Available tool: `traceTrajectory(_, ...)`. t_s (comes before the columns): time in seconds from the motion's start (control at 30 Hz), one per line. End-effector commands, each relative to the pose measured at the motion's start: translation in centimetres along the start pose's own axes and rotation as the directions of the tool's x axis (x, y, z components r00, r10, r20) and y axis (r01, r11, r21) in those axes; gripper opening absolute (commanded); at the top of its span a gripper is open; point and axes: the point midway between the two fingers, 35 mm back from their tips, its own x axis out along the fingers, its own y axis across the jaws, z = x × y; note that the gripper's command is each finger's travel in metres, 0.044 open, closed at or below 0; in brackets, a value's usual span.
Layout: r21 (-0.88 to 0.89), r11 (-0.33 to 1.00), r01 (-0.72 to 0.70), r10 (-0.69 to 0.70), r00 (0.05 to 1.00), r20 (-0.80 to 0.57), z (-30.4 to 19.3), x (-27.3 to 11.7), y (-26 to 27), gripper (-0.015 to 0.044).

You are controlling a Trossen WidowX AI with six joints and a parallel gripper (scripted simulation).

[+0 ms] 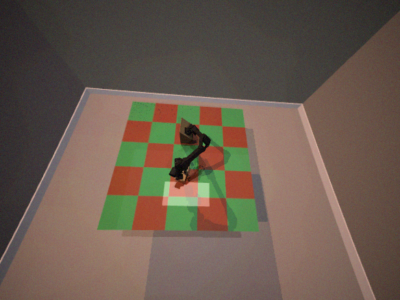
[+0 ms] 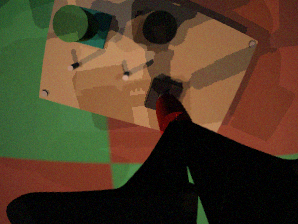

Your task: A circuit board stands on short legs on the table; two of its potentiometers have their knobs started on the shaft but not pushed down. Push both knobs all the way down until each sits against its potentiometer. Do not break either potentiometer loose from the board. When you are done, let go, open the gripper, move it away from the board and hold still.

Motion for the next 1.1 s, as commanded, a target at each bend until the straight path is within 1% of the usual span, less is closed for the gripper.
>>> traceTrajectory(0.0, -0.032, 0.999, -0.027, 0.028, 1.0, 0.01, 0.29, 2.55, -0.12, 0.0)
traceTrajectory(1.07, -0.032, 0.999, -0.027, 0.028, 1.0, 0.01, 0.29, 2.93, -0.11, 0.0)
